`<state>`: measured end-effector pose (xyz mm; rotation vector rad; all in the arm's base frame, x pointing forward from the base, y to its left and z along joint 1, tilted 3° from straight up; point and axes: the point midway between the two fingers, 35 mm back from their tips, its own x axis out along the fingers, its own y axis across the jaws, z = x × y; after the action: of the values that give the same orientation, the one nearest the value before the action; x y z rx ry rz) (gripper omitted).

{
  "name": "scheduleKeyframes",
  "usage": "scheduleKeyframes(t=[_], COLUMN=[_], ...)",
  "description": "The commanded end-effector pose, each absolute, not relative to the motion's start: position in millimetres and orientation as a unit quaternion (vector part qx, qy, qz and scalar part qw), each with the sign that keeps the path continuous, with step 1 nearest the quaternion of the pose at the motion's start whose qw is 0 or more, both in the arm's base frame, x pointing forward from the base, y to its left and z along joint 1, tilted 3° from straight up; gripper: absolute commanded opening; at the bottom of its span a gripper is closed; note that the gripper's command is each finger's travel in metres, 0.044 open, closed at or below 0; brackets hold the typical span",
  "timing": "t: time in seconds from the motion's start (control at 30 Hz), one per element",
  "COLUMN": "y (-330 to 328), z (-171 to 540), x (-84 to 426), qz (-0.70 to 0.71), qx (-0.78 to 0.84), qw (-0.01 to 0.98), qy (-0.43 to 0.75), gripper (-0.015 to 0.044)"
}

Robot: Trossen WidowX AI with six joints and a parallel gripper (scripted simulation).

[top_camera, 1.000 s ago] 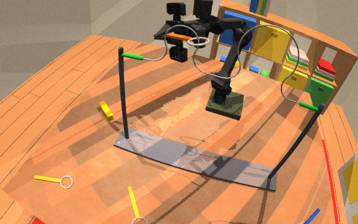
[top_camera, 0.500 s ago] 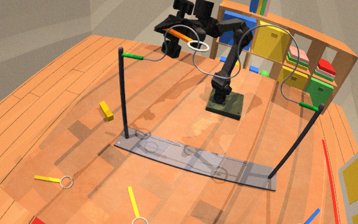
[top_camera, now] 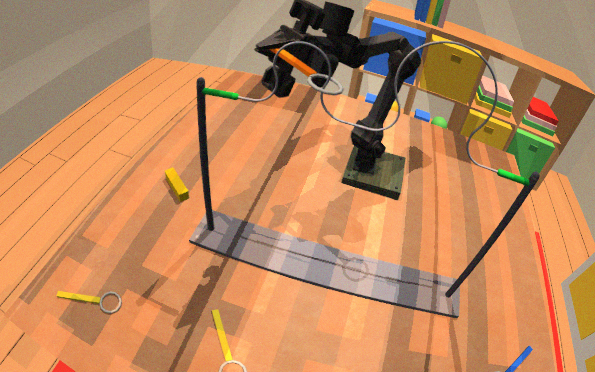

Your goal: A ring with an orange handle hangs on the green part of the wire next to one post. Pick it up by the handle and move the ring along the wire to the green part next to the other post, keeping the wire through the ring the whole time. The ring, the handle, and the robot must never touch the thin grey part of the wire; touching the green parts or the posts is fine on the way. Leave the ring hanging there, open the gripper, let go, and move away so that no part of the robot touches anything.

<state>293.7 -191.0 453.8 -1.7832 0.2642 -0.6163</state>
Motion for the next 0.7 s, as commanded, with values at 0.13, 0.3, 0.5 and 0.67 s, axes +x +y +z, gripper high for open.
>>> scheduleKeyframes(t=[0.13,0.3,0.5,0.67], y=[-196,-198,-199,-197], z=[436,422,404,386], x=[294,295,295,296], qz=[-0.259,-0.253,-0.246,-0.237], qx=[-0.742,-0.715,-0.676,-0.635], qw=[0.606,0.639,0.68,0.719], qy=[0.121,0.13,0.142,0.154], gripper=[-0.015,-0.015,-0.015,-0.015])
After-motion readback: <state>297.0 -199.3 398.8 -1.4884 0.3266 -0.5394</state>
